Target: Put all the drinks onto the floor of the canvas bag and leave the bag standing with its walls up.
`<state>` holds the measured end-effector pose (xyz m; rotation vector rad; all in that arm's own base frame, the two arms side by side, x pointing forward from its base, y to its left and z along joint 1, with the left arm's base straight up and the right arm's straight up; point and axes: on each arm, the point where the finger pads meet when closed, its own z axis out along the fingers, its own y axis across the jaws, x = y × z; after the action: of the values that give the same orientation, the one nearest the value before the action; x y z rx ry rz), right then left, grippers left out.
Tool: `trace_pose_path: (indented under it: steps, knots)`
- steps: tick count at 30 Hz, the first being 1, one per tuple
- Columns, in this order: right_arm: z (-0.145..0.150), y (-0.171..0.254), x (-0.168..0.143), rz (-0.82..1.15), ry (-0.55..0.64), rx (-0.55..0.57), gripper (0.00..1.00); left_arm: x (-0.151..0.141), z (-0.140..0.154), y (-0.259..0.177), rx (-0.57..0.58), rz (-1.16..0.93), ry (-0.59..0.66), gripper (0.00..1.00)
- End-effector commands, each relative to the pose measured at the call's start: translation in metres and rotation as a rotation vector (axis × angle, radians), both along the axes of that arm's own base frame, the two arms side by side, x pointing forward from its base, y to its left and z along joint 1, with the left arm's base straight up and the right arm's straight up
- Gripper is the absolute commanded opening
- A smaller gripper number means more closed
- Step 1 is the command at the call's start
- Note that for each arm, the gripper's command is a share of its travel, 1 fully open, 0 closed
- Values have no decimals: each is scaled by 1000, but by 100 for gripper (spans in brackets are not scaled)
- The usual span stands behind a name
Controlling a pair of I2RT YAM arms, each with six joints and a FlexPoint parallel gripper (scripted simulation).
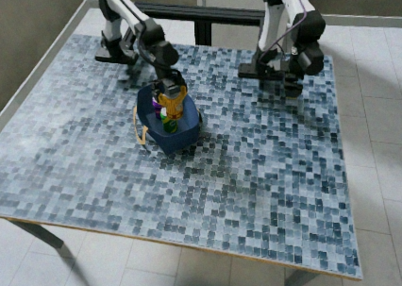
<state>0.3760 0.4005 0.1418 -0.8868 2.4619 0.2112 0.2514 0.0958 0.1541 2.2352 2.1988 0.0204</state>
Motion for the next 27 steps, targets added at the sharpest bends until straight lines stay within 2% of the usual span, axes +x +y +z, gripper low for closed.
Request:
trace_pose_path:
  steps: [1,13,15,22,23,27]
  knots:
    - [62,9,15,-21,-116,116,67,8,15,1,23,-11,-64,100]
    - [62,7,14,-20,-123,124,67,8,15,1,23,-11,-64,100]
    - [43,2,9,-19,-94,91,67,8,15,1,23,-11,-64,100]
    - [59,9,9,-8,-121,119,67,8,15,1,23,-11,-64,100]
    - [39,6,6,-8,-98,93,67,8,15,1,23,-11,-64,100]
    - [42,8,9,-8,-111,108,67,8,15,1,23,-11,-64,100]
